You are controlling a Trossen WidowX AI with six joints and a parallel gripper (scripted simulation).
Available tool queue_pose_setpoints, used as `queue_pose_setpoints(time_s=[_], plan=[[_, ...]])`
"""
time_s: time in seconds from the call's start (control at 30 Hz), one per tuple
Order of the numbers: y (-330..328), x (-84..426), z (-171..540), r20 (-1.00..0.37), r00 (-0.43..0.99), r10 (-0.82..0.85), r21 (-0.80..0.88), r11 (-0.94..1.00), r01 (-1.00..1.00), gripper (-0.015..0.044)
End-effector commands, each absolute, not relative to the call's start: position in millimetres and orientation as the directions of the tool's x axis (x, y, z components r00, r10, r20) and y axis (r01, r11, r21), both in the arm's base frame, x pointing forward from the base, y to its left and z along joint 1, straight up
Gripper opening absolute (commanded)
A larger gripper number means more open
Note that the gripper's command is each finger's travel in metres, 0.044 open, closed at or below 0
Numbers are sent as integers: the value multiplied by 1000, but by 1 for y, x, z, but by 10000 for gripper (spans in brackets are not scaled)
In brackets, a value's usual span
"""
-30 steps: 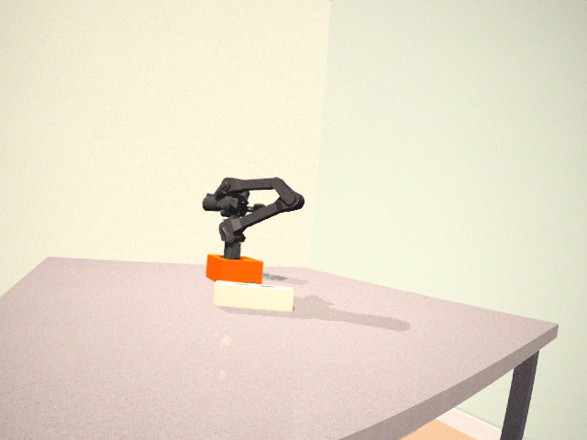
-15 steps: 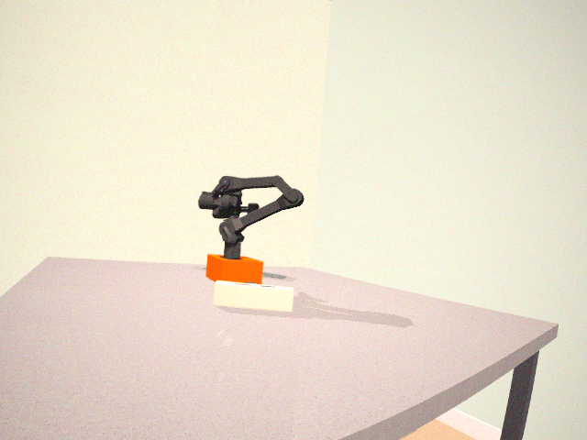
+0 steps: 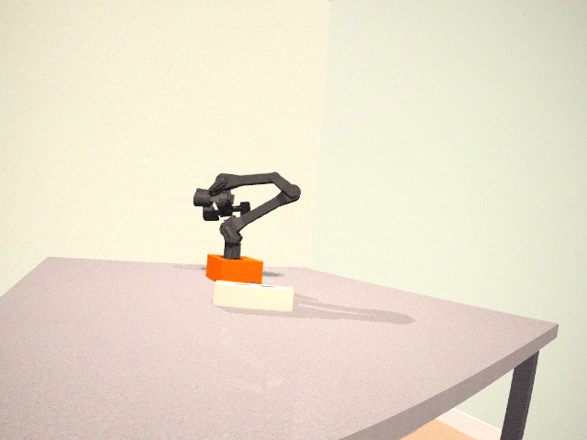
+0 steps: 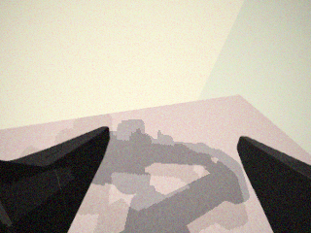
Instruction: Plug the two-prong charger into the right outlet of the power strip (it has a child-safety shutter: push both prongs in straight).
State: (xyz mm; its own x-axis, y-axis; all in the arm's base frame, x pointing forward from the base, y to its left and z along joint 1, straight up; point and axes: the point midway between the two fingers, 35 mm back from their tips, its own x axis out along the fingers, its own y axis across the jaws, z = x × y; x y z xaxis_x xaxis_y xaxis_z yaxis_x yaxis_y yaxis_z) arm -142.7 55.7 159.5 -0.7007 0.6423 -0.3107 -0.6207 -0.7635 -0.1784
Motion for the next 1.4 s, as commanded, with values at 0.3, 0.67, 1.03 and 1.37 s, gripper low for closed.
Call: queue_pose_setpoints(time_s=[0.3,0.67,1.03,1.37], plan=[[18,-152,148,-419,-757,501,-274,-865,-421,440],[-16,-152,140,-496,-781,379,-341,-912,-227,440],[-50,-146,131,-568,-781,258,-393,-919,-17,440],[-80,-133,123,-631,-761,152,-429,-885,178,440]])
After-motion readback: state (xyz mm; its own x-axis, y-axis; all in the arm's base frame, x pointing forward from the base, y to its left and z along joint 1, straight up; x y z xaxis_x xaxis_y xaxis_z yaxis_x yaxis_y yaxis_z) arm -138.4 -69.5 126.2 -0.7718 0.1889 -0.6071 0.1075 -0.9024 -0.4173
